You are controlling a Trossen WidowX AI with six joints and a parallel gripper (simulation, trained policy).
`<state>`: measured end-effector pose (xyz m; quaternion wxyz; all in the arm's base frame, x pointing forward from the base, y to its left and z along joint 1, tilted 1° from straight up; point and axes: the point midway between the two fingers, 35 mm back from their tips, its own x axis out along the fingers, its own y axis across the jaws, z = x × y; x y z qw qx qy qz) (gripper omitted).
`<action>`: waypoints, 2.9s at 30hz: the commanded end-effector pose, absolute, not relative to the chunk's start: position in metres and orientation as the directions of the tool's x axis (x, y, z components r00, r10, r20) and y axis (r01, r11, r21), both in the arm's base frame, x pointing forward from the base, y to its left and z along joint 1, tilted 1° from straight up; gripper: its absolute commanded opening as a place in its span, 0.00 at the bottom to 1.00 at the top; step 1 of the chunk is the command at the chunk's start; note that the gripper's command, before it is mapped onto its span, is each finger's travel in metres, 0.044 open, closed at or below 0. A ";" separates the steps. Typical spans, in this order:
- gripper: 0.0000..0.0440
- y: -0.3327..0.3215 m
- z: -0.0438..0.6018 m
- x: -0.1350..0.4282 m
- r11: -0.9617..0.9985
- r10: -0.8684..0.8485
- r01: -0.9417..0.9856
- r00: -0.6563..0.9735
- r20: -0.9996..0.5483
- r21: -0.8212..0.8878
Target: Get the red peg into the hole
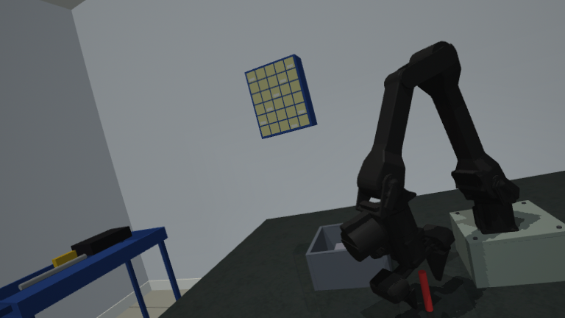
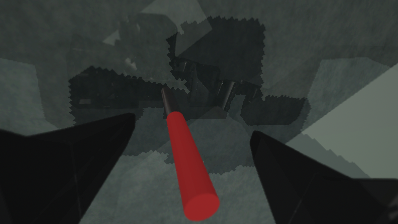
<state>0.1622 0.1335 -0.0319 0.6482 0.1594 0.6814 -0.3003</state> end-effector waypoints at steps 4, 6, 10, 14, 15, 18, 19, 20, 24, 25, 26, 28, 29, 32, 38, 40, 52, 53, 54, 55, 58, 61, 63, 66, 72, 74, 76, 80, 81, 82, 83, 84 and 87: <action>0.47 0.128 -0.050 0.156 0.763 -0.193 0.602 -0.137 -0.972 -0.236; 0.35 0.127 -0.052 0.154 0.759 -0.201 0.601 -0.149 -0.968 -0.250; 0.11 0.124 -0.054 0.150 0.753 -0.222 0.594 -0.177 -0.959 -0.284; 0.00 0.123 -0.053 0.151 0.748 -0.244 0.588 -0.188 -0.951 -0.308; 0.00 0.123 -0.050 0.153 0.749 -0.247 0.588 -0.179 -0.952 -0.305; 0.00 0.125 -0.041 0.161 0.751 -0.255 0.588 -0.158 -0.954 -0.299; 0.00 0.126 -0.038 0.163 0.752 -0.257 0.589 -0.152 -0.954 -0.296; 0.00 0.126 -0.034 0.165 0.752 -0.258 0.590 -0.146 -0.955 -0.293; 0.00 0.126 -0.019 0.175 0.752 -0.264 0.595 -0.122 -0.957 -0.283; 0.00 0.126 -0.014 0.177 0.752 -0.266 0.597 -0.116 -0.957 -0.281; 0.00 0.126 -0.010 0.179 0.751 -0.268 0.598 -0.110 -0.957 -0.280; 0.00 0.125 -0.002 0.183 0.750 -0.273 0.601 -0.100 -0.957 -0.277; 0.00 0.125 0.002 0.185 0.749 -0.276 0.603 -0.095 -0.956 -0.276; 0.00 0.123 0.015 0.193 0.744 -0.282 0.611 -0.079 -0.956 -0.270; 0.00 0.118 0.041 0.210 0.724 -0.289 0.644 -0.045 -0.956 -0.249; 0.00 0.116 0.048 0.216 0.712 -0.292 0.659 -0.035 -0.956 -0.242; 0.00 0.084 0.075 0.256 0.618 -0.307 0.762 0.007 -0.952 -0.194; 0.00 0.081 0.076 0.259 0.610 -0.308 0.769 0.009 -0.951 -0.190; 0.00 0.077 0.077 0.262 0.603 -0.309 0.776 0.011 -0.951 -0.187; 0.00 0.074 0.078 0.266 0.596 -0.309 0.782 0.012 -0.951 -0.184; 0.00 0.062 0.080 0.276 0.577 -0.310 0.799 0.018 -0.951 -0.173; 0.00 0.050 0.080 0.286 0.561 -0.310 0.811 0.021 -0.951 -0.165; 0.00 0.041 0.079 0.292 0.552 -0.309 0.818 0.023 -0.951 -0.160; 0.00 0.029 0.076 0.302 0.545 -0.305 0.825 0.026 -0.952 -0.153; 0.00 0.004 0.068 0.319 0.546 -0.288 0.827 0.030 -0.957 -0.138; 0.00 -0.003 0.064 0.324 0.551 -0.278 0.824 0.030 -0.960 -0.133; 0.00 -0.009 0.060 0.328 0.559 -0.267 0.819 0.031 -0.963 -0.129; 0.00 -0.020 0.051 0.336 0.581 -0.244 0.805 0.033 -0.969 -0.119; 0.00 -0.022 0.049 0.338 0.587 -0.238 0.801 0.034 -0.971 -0.116; 0.00 -0.024 0.046 0.339 0.594 -0.231 0.797 0.035 -0.972 -0.112; 0.00 -0.026 0.042 0.341 0.601 -0.225 0.792 0.036 -0.974 -0.110; 0.00 -0.027 0.039 0.342 0.608 -0.218 0.786 0.035 -0.975 -0.107; 0.01 -0.030 0.029 0.342 0.632 -0.196 0.768 0.026 -0.980 -0.106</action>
